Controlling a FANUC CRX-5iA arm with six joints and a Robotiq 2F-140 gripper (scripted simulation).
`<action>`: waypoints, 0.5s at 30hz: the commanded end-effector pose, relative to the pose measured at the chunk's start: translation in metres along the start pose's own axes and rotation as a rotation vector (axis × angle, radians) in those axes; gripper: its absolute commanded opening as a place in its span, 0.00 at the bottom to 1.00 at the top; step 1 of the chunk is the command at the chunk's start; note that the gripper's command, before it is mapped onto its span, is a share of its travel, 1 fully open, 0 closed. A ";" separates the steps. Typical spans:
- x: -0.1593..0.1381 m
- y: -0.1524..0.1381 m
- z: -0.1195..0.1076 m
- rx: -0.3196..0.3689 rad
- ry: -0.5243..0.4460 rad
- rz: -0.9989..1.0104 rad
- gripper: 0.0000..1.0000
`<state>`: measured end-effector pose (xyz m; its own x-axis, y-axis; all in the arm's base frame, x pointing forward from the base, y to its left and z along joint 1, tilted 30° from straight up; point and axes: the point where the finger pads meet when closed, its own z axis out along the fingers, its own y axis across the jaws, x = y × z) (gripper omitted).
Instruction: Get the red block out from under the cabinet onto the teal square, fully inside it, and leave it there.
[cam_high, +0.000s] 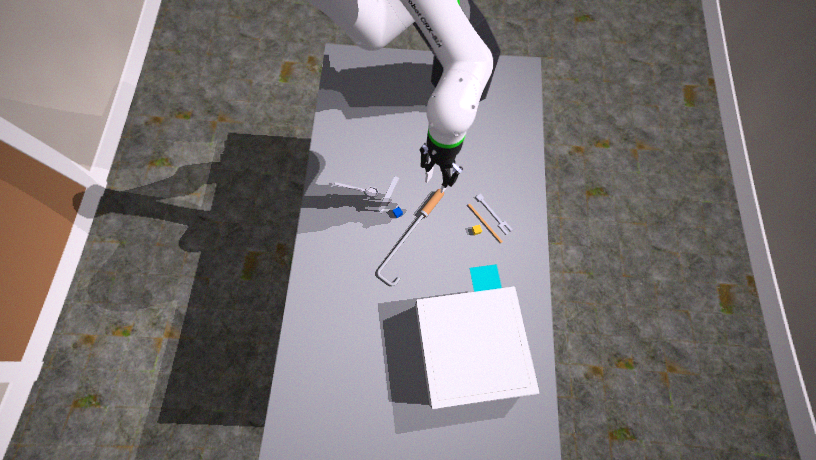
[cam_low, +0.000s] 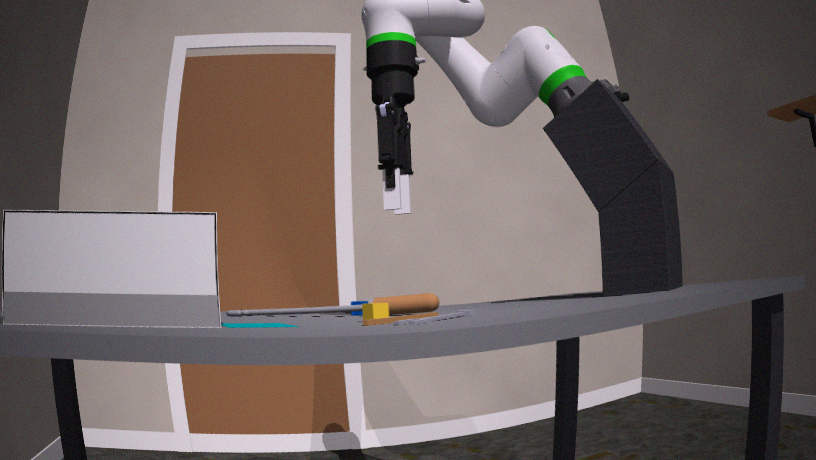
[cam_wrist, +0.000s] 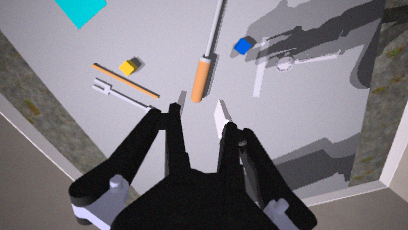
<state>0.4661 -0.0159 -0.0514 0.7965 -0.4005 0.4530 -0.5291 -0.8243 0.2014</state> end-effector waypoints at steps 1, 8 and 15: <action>0.000 0.000 0.001 0.000 0.000 0.000 0.34; 0.000 0.000 0.011 0.000 0.000 0.000 0.34; 0.000 0.000 0.025 0.000 0.000 0.000 0.34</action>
<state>0.4717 -0.0239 -0.0682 0.7973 -0.4007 0.4514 -0.5289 -0.8242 0.2024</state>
